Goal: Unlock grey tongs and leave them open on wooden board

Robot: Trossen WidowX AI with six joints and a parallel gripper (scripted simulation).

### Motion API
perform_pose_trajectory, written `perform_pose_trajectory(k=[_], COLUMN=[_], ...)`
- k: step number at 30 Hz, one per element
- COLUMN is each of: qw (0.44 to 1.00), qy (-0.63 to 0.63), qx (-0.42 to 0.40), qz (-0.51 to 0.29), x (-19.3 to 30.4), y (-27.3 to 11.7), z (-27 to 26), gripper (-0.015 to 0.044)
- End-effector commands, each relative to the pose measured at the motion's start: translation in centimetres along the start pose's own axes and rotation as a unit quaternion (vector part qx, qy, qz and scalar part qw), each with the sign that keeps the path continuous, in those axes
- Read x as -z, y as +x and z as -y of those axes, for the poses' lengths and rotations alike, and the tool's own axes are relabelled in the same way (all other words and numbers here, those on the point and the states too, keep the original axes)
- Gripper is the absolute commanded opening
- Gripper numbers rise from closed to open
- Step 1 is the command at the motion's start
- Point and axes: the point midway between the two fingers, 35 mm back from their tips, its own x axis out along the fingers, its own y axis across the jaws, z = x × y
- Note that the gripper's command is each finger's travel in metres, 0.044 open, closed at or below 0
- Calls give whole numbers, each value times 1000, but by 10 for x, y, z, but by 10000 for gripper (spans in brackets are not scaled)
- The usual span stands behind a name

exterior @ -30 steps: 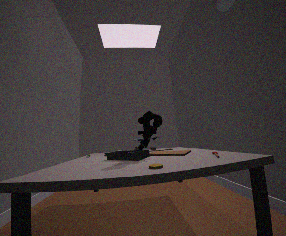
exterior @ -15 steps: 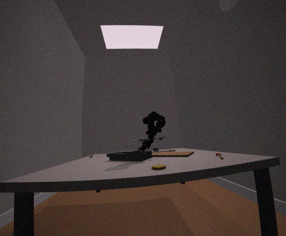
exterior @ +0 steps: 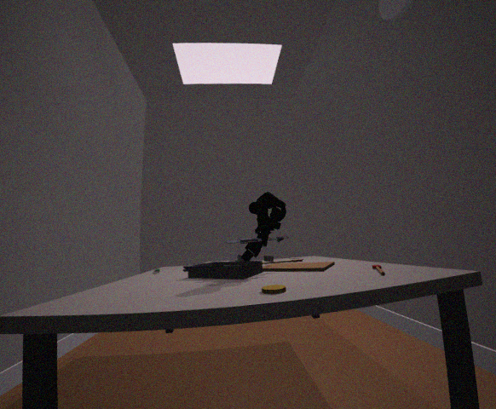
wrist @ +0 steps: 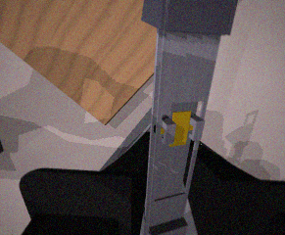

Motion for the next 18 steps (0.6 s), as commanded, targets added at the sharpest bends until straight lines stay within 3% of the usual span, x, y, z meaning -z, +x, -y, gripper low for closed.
perform_pose_trajectory(k=[1,18], qw=[1000,990], qy=[-10,135], qx=[6,25], qz=[-1,-8], x=[-4,-77], y=[-3,-3], z=[0,-11], gripper=[-150,-150])
